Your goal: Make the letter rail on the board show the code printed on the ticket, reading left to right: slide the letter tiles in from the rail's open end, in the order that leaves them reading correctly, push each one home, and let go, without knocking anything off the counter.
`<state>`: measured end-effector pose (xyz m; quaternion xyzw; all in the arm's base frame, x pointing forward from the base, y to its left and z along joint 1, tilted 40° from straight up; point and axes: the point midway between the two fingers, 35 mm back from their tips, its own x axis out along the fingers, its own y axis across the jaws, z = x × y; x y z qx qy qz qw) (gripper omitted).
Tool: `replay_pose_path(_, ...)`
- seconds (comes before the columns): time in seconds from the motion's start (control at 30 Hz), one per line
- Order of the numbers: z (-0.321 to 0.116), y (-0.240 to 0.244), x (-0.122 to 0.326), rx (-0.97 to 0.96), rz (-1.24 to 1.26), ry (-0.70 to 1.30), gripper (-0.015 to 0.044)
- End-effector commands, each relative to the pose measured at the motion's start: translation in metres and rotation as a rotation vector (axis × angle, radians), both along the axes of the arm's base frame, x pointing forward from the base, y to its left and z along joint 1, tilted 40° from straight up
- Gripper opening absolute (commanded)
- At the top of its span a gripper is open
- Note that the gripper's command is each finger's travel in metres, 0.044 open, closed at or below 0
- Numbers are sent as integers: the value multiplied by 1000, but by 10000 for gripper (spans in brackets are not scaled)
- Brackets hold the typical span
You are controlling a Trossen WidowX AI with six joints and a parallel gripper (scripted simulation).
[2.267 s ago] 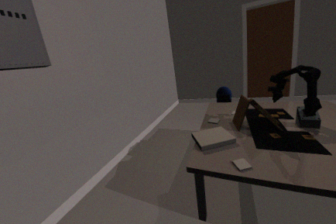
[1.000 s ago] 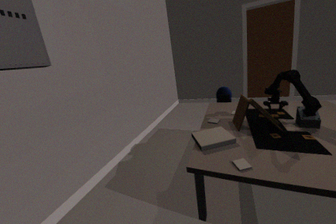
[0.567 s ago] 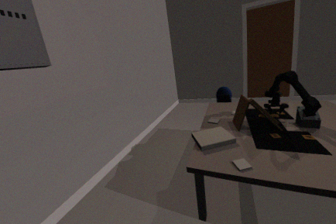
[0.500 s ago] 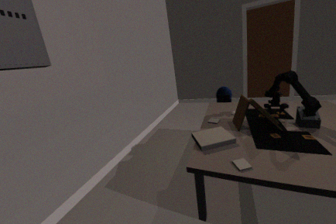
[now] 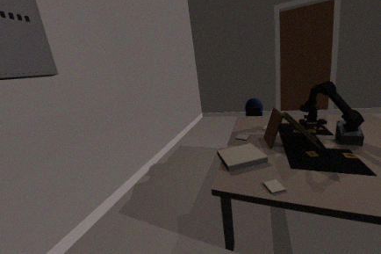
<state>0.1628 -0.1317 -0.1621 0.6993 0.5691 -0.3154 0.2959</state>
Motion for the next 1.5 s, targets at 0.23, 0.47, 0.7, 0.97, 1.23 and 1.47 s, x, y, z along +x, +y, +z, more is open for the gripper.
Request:
replay_pose_path(0.23, -3, 5, 0, 9, -4, 2, 340)
replay_pose_path(0.47, -3, 5, 0, 9, -4, 2, 327)
replay_pose_path(0.7, -3, 5, 0, 9, -4, 2, 280)
replay_pose_path(0.97, -3, 4, -1, 9, -4, 2, 207)
replay_pose_path(1.23, 1, 2, -2, 8, -4, 3, 0)
replay_pose_path(1.47, 4, 0, -3, 8, -4, 3, 0)
